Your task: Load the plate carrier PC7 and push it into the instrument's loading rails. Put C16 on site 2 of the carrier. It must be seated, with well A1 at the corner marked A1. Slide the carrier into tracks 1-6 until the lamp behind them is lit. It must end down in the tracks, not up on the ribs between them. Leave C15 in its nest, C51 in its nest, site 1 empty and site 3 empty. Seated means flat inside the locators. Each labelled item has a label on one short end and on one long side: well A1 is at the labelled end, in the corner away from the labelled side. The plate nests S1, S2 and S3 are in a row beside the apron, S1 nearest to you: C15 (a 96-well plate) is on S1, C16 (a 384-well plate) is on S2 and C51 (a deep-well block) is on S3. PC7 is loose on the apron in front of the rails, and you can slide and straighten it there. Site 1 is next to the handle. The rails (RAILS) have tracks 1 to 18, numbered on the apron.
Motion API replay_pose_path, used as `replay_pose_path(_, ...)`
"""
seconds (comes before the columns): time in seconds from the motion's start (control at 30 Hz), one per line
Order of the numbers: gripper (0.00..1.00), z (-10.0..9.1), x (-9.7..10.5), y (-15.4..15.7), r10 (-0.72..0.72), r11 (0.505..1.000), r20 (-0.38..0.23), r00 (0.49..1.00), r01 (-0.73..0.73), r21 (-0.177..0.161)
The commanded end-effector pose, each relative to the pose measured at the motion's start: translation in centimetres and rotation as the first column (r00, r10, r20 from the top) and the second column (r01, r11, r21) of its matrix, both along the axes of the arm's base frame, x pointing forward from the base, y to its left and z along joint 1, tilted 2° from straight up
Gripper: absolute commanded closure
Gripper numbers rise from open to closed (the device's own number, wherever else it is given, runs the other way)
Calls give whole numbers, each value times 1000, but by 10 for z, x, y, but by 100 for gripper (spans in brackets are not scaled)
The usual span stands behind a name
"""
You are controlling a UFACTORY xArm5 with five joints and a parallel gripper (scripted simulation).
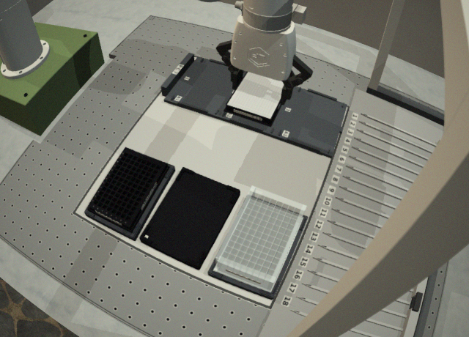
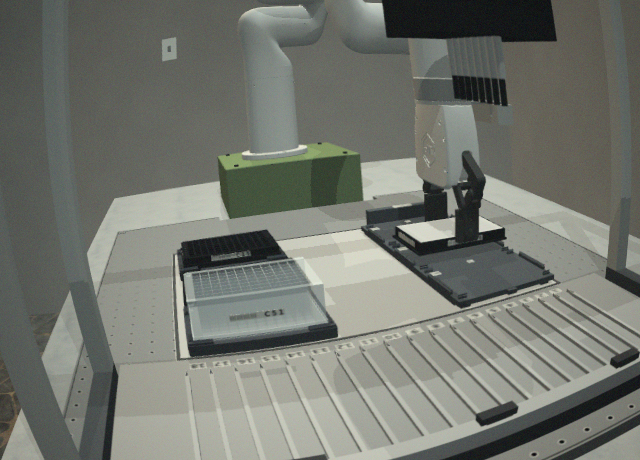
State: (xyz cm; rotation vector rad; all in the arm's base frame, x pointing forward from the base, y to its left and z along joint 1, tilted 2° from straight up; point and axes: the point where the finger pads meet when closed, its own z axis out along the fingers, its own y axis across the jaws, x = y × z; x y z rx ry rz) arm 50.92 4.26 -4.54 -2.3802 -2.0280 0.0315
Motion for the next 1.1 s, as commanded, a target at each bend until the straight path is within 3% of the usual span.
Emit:
replay_pose_path(0.0, 100, 1, 2, 0, 0, 1000, 5, 1000, 0, 0)
replay_pose_path(1.07, 100, -9, 2, 0, 0, 1000, 5, 1000, 0, 0)
